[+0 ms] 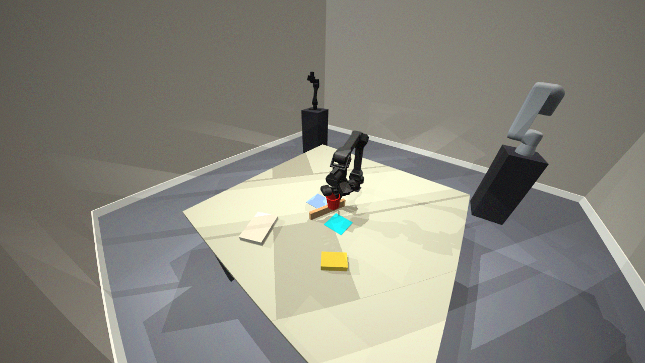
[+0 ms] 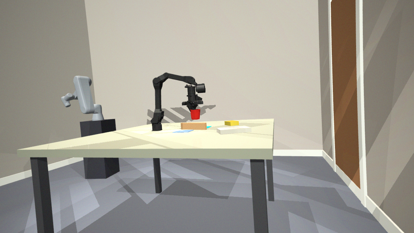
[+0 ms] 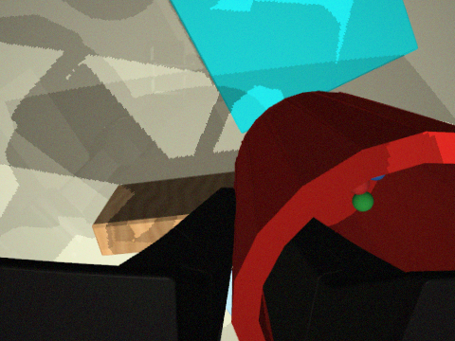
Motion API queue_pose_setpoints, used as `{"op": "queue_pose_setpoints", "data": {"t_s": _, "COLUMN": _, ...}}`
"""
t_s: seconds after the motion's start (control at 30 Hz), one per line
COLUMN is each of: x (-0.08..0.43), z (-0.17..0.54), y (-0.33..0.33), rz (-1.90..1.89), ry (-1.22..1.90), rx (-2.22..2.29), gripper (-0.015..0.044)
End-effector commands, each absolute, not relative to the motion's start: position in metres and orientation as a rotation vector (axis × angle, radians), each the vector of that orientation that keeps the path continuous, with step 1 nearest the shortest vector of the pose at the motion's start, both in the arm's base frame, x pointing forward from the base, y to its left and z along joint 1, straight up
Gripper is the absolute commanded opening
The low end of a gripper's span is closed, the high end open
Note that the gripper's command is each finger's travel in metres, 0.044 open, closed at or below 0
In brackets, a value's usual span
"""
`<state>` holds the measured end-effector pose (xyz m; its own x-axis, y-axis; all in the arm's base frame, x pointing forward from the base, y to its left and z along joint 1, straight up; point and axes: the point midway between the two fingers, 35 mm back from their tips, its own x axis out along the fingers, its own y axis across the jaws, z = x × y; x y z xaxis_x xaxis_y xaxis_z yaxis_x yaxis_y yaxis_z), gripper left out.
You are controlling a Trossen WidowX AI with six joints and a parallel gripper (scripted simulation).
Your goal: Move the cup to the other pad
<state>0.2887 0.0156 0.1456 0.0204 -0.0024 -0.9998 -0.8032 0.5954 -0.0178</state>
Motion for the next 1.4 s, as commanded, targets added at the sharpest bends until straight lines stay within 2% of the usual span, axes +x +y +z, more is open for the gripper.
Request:
{"op": "queue_pose_setpoints", "data": {"t_s": 0.0, "x": 0.295, "z": 0.149, "y": 0.025, "rz": 0.714, "ry": 1.420, "rx": -0.731, "gripper": 0.0000}}
{"op": "queue_pose_setpoints", "data": {"t_s": 0.77, "x": 0.320, "z": 0.155, "y": 0.072, "rz": 0.716, "ry": 1.416, "rx": -0.728, "gripper": 0.0000}}
{"op": "queue_pose_setpoints", "data": {"t_s": 1.37, "x": 0.321, "z": 0.138, "y": 0.072, "rz": 0.716, "ry": 1.416, "rx": -0.728, "gripper": 0.0000}}
